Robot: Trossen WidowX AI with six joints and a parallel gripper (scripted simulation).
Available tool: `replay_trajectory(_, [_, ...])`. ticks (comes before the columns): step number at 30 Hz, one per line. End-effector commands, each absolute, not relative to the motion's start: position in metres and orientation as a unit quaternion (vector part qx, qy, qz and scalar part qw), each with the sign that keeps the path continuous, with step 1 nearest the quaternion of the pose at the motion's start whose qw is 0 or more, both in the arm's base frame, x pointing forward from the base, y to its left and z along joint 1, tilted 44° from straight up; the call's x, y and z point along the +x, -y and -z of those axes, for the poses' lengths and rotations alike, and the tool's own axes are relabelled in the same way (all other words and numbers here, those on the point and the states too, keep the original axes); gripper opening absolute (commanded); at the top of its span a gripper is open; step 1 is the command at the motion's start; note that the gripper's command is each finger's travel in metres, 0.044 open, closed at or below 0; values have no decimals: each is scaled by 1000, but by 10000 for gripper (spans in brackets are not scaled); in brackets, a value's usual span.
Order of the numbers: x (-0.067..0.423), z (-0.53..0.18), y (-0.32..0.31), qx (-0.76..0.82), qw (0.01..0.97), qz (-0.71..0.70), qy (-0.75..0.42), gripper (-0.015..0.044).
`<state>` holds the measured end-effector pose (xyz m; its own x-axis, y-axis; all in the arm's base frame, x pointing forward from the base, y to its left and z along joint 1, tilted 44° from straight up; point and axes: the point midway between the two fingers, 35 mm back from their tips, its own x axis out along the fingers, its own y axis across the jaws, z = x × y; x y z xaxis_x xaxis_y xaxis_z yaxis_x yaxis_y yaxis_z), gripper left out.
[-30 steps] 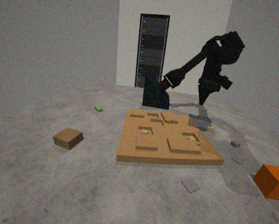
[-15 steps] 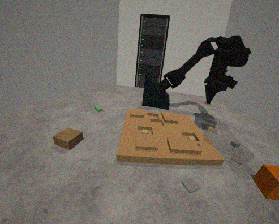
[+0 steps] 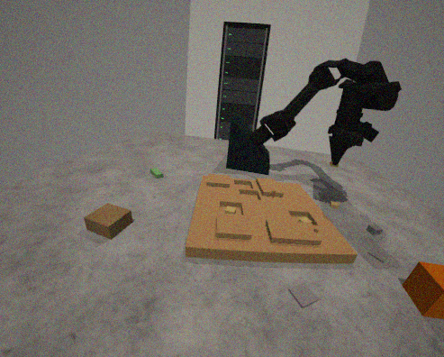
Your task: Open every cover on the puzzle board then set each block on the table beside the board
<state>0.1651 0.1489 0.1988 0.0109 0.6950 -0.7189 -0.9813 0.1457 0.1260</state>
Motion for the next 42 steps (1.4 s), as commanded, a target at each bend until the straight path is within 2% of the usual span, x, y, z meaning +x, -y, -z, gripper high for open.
replay_trajectory(1, [166,-193,-152,-214,677,-617,-340,80])
replay_trajectory(42, [169,-145,-198,-215,677,-617,-340,80])
